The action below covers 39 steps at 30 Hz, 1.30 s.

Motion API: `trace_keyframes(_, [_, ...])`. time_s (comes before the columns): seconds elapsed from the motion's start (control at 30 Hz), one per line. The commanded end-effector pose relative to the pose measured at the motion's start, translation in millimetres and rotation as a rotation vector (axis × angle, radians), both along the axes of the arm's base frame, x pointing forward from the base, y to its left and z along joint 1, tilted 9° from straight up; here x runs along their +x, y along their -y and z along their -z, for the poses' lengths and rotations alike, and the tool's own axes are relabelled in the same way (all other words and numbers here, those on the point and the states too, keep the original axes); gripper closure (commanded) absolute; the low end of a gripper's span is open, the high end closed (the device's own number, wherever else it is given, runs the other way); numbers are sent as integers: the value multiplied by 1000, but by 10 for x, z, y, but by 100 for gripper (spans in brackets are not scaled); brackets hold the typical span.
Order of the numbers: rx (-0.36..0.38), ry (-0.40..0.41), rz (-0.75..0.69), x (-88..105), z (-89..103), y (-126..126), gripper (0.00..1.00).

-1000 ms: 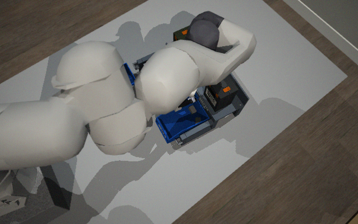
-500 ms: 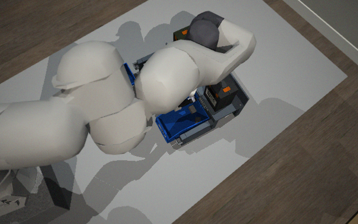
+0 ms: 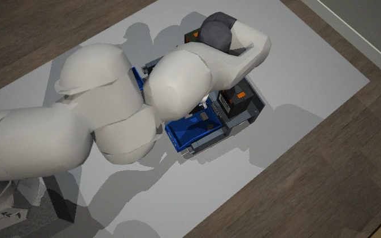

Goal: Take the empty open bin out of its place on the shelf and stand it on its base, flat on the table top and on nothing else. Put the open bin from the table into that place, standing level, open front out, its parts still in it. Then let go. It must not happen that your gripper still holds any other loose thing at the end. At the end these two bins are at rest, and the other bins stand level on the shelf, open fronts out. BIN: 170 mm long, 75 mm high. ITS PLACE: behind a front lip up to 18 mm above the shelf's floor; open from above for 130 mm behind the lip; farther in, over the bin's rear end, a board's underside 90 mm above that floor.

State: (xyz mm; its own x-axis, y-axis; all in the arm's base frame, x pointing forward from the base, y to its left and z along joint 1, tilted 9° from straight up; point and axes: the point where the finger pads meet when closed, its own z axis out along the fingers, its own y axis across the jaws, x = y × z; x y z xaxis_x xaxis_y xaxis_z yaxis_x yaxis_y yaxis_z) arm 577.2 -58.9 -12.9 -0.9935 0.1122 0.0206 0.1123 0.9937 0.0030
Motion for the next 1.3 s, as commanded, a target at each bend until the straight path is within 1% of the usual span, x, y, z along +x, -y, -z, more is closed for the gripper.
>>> trace_keyframes(0.0, [-5, 18, 3, 19, -5, 20, 100])
trace_keyframes(0.23, [-7, 30, 3, 9, 5, 19, 100])
trace_keyframes(1.27, [-7, 36, 3, 16, -2, 32, 100])
